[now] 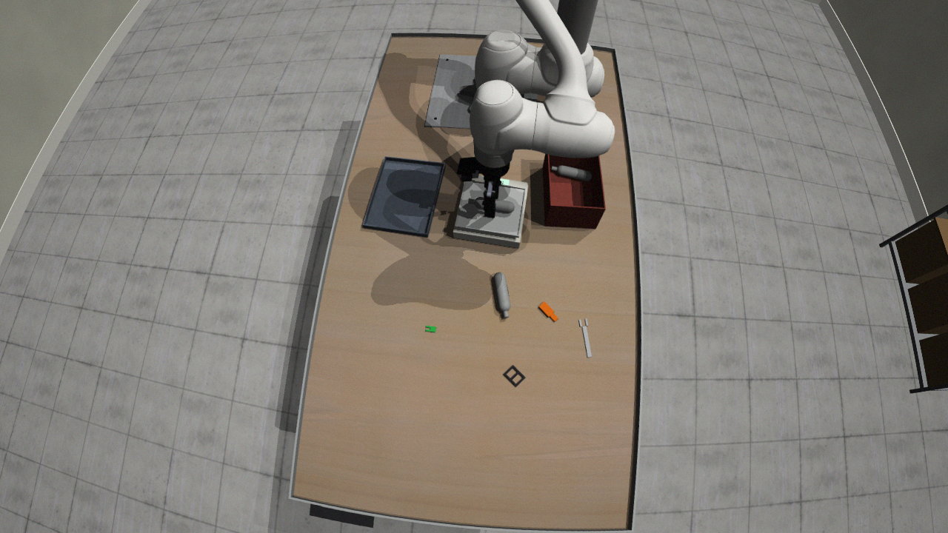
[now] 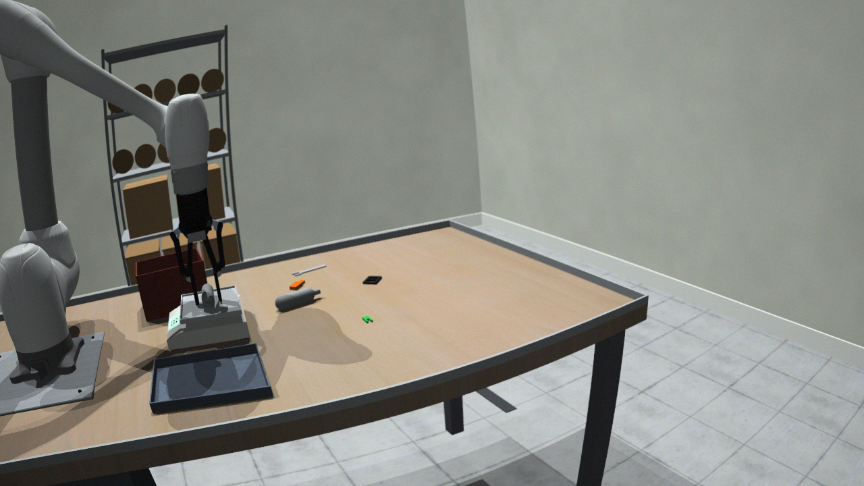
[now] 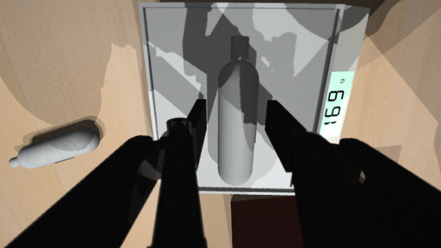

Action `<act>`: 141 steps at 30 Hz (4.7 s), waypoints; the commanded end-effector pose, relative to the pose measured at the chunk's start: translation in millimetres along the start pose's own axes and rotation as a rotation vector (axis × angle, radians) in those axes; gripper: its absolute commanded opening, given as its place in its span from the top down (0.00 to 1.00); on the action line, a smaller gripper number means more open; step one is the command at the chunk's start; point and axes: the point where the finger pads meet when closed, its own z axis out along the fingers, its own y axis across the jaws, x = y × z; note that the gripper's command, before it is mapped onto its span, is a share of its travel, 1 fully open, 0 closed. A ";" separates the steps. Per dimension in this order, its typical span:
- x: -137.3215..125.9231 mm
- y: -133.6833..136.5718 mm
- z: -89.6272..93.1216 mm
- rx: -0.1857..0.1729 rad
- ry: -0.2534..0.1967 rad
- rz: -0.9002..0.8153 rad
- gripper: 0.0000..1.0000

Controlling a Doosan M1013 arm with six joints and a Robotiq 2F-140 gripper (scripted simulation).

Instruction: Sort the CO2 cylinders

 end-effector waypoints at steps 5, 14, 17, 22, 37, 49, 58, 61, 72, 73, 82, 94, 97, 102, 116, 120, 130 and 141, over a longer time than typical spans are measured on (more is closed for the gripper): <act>-0.1 -0.4 -0.5 0.001 0.000 0.000 0.90; -0.1 -0.4 -9.3 0.001 0.000 0.000 0.90; -0.1 -0.4 -12.9 0.001 0.000 0.000 0.90; -0.1 -0.4 -40.0 0.001 0.000 0.000 0.90; -0.1 -0.4 -106.5 0.001 0.000 0.000 0.90; -0.5 -0.3 -108.7 0.001 0.000 0.000 0.90; -98.8 34.5 -108.8 0.001 -0.001 0.000 0.90; -132.9 57.0 -108.6 0.001 -0.001 0.000 0.90; -218.1 113.3 -108.6 0.001 -0.001 0.000 0.90; -218.1 113.3 -108.4 0.001 -0.001 0.000 0.90; -218.1 113.3 -102.7 0.001 -0.001 0.000 0.90; -218.1 113.3 -87.7 0.001 -0.001 0.000 0.90; -218.1 113.2 -82.8 0.001 -0.001 0.000 0.90; -218.1 113.2 -78.3 0.001 -0.001 0.000 0.90; -218.1 113.2 -68.7 0.001 -0.001 0.000 0.90; -218.1 113.2 -68.7 0.001 -0.001 0.000 0.90; -218.1 113.2 -68.7 0.001 -0.001 0.000 0.59; -218.1 113.2 -68.7 0.001 -0.001 0.000 0.59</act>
